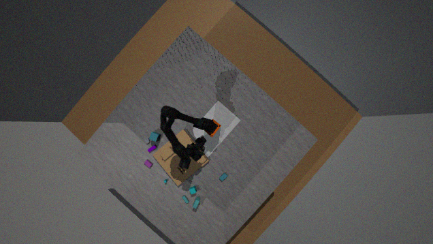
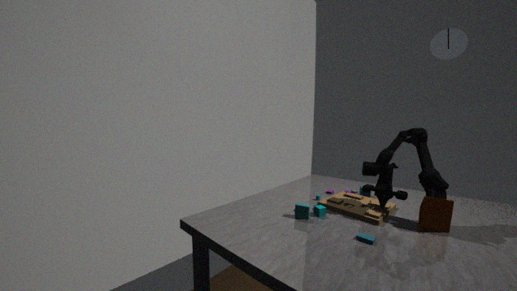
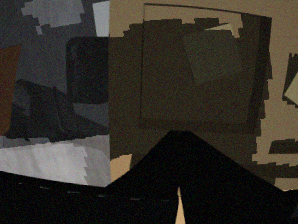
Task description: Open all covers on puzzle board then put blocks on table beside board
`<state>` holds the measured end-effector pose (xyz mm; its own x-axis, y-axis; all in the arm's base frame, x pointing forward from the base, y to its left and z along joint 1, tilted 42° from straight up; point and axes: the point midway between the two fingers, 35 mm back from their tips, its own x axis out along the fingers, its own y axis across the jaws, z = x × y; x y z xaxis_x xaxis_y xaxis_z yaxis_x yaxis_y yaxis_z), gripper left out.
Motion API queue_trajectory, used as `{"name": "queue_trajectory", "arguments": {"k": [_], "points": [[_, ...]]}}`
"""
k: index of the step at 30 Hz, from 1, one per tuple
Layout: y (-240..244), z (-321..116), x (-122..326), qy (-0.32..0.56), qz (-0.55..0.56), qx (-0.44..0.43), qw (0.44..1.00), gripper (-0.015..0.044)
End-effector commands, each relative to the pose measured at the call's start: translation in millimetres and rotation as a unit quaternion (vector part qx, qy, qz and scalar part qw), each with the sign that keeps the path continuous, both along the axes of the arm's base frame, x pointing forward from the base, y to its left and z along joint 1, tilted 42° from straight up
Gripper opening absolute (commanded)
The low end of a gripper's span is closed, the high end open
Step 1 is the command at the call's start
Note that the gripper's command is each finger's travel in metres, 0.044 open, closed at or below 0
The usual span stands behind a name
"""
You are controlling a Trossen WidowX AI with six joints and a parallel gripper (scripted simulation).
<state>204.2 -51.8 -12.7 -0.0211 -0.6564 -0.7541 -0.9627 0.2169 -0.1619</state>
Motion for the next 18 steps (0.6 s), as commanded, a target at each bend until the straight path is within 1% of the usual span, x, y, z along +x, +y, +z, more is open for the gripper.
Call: {"name": "queue_trajectory", "arguments": {"k": [1, 18], "points": [[-3, 2, -5, 0.003, 0.001, -0.003, 1.000, 0.0000], [8, 16, -5, 0.003, 0.001, -0.001, 1.000, 0.0000]]}}
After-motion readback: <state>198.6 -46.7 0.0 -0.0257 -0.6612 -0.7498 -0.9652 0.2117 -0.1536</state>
